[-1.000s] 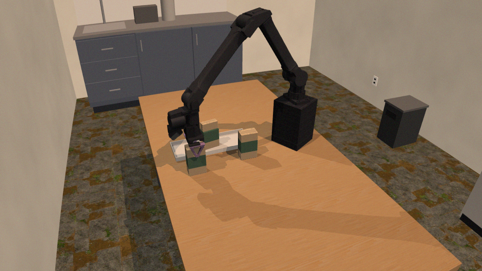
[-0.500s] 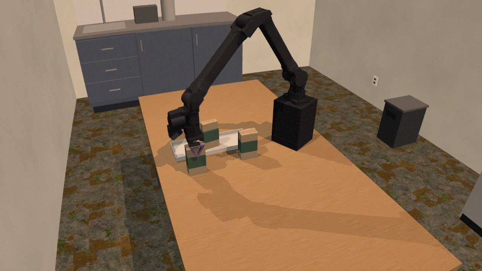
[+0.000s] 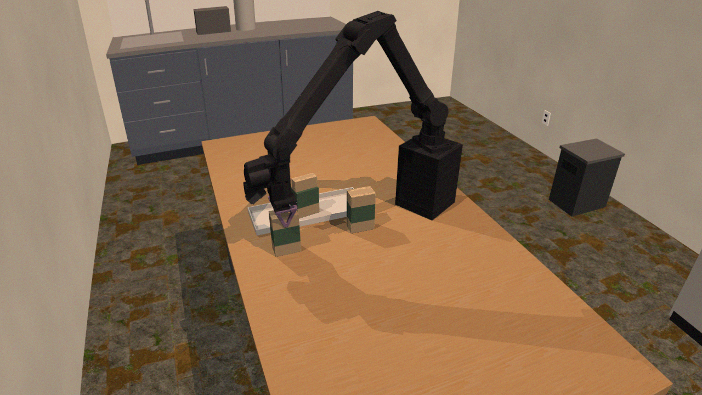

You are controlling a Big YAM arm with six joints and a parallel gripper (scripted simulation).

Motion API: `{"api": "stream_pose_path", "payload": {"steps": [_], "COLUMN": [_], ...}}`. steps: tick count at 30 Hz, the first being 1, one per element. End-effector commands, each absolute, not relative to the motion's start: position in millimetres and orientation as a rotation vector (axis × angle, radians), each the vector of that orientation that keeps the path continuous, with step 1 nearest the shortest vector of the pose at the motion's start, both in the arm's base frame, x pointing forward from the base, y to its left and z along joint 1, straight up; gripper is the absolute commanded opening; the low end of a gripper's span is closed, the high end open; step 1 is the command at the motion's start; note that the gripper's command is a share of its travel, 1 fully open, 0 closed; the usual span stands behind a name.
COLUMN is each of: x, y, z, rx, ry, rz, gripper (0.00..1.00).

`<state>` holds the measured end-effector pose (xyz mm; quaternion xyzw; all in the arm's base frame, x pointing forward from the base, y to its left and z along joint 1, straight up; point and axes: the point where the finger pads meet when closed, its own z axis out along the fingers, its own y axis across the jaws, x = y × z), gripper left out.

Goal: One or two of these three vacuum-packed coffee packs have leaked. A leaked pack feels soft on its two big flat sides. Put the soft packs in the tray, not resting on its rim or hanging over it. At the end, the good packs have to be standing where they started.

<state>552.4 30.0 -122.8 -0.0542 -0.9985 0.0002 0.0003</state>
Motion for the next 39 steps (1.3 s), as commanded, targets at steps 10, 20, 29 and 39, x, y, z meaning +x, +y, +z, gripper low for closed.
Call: {"api": "stream_pose_path", "payload": {"steps": [10, 20, 29, 39], "x": [571.3, 571.3, 571.3, 571.3], "y": [29.7, 29.7, 29.7, 29.7], "z": [-111.8, -111.8, -111.8, -111.8], "rx": [-0.184, -0.184, -0.184, -0.184], "ry": [-3.174, -3.174, -3.174, -3.174], "rz": [-0.005, -0.005, -0.005, -0.005], "gripper": [0.25, 0.25, 0.25, 0.79]}}
